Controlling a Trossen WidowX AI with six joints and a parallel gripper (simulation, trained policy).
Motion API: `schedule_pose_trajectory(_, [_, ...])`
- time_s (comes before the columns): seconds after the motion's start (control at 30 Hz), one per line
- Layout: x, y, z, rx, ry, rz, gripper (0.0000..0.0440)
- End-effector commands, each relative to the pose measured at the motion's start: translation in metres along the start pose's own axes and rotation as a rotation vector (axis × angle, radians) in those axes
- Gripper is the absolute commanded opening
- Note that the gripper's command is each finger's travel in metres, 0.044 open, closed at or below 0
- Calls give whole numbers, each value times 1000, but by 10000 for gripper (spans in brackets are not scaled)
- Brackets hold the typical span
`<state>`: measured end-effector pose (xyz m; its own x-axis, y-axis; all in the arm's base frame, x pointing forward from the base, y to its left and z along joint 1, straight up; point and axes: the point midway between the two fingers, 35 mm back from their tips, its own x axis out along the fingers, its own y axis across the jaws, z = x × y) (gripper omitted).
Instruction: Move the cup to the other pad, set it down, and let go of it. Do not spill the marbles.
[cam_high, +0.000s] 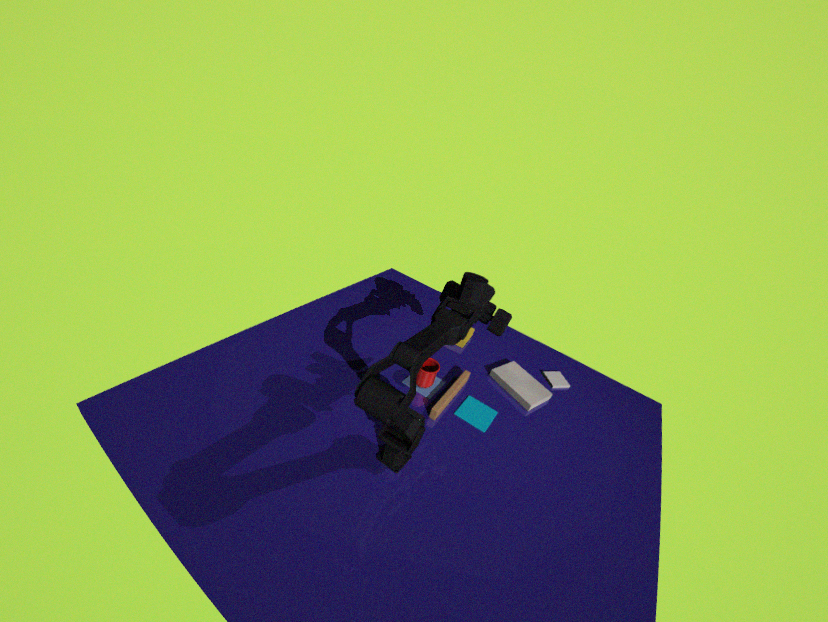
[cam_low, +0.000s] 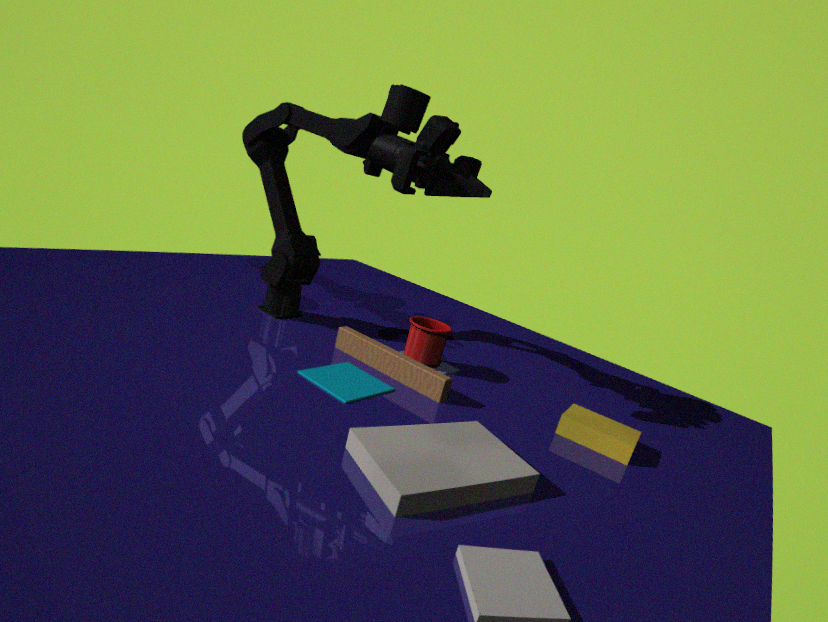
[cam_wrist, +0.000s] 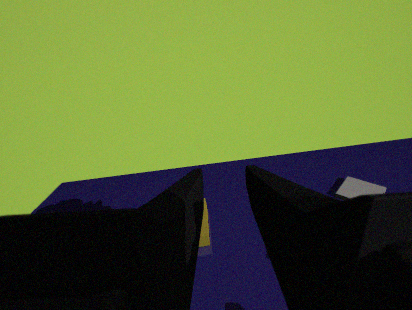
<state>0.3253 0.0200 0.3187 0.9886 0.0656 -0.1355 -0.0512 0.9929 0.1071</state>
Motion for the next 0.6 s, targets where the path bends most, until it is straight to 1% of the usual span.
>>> schedule_pose_trajectory(0.0, [2,6,0,34,36,16,108])
schedule_pose_trajectory(0.3, [7,18,-3,121,146,35,98])
schedule_pose_trajectory(0.57, [10,30,-7,206,252,41,99])
